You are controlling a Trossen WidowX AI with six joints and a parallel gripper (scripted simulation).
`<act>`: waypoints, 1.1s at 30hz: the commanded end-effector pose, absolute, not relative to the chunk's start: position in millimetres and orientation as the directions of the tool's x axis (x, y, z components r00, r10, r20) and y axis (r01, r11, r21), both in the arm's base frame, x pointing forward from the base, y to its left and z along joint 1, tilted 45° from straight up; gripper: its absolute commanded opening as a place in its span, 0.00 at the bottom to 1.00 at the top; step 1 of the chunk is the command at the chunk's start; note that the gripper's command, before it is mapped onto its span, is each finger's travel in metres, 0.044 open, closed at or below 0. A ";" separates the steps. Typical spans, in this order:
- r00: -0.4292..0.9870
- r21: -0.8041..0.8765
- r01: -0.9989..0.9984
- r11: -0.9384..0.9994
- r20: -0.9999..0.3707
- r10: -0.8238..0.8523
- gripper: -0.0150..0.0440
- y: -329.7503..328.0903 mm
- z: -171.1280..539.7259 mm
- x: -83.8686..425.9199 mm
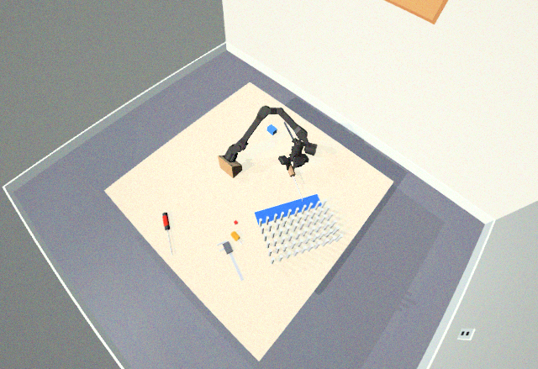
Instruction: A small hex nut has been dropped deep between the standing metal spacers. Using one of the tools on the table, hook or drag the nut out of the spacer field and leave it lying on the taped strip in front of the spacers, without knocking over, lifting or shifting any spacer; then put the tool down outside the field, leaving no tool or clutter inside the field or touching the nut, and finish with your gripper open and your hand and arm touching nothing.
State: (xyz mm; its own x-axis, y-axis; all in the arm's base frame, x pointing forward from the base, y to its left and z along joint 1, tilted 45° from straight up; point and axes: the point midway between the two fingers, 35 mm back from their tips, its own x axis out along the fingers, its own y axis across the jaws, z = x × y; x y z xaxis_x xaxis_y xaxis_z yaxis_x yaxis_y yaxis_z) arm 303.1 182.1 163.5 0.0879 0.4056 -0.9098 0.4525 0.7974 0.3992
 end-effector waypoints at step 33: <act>0.070 0.408 0.256 0.876 -0.912 0.404 0.25 48.9 187.3 359.7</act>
